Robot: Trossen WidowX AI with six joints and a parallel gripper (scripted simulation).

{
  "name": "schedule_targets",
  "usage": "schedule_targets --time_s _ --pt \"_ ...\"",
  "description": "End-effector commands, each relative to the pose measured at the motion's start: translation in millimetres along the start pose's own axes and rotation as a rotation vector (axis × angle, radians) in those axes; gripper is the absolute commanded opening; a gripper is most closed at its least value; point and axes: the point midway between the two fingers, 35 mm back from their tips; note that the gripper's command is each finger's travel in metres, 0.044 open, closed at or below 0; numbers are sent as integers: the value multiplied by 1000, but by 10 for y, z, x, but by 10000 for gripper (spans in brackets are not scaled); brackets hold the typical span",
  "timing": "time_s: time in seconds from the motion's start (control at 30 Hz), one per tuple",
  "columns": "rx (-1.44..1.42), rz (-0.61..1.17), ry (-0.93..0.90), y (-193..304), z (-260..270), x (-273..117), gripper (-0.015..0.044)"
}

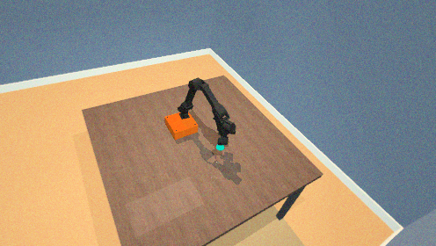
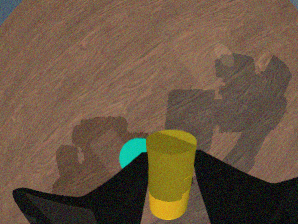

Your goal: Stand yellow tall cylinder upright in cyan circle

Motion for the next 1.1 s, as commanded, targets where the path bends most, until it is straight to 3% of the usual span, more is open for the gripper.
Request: schedule_targets --time_s 0.0,1.07 --pt "13 -24 -6 2 -1 29 105" --pt "72 -235 -12 -72 -135 164 105"
Point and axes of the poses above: the point midway between the two fingers, 35 mm back from their tips, its own x axis out along the fingers, its own z axis across the jaws, y = z × x, and after that the axes turned 2 degrees about -x, right-handed
